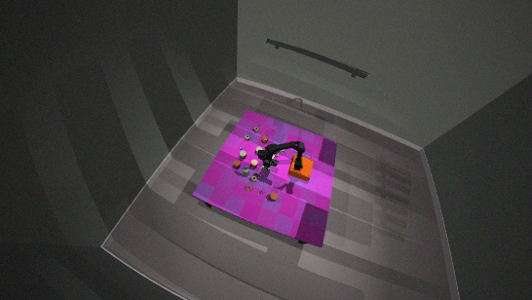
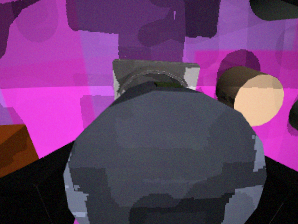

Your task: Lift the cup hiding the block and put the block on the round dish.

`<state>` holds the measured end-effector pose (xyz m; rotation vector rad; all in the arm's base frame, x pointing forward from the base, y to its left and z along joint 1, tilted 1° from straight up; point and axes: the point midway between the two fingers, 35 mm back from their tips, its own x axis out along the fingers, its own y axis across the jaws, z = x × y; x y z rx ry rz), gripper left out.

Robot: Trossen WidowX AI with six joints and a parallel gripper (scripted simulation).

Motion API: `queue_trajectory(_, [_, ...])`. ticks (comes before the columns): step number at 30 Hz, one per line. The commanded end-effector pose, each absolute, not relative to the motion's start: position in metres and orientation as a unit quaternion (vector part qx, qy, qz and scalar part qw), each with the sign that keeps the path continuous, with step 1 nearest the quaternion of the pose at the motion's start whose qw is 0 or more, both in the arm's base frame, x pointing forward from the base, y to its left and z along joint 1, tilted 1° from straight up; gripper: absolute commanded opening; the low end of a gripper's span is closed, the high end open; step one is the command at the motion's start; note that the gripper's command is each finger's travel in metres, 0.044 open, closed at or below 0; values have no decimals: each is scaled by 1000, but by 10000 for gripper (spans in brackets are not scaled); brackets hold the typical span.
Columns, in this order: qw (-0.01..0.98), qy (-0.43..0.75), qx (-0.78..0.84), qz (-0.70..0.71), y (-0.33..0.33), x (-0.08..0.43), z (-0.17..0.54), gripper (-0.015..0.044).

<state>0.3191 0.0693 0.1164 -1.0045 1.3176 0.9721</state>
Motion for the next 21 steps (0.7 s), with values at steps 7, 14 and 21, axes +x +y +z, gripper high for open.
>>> queue_trajectory(7, [574, 561, -429, 414, 69, 319, 117, 0])
queue_trajectory(14, [574, 561, -429, 414, 71, 319, 116, 0])
queue_trajectory(21, [576, 559, -427, 416, 126, 308, 78, 0])
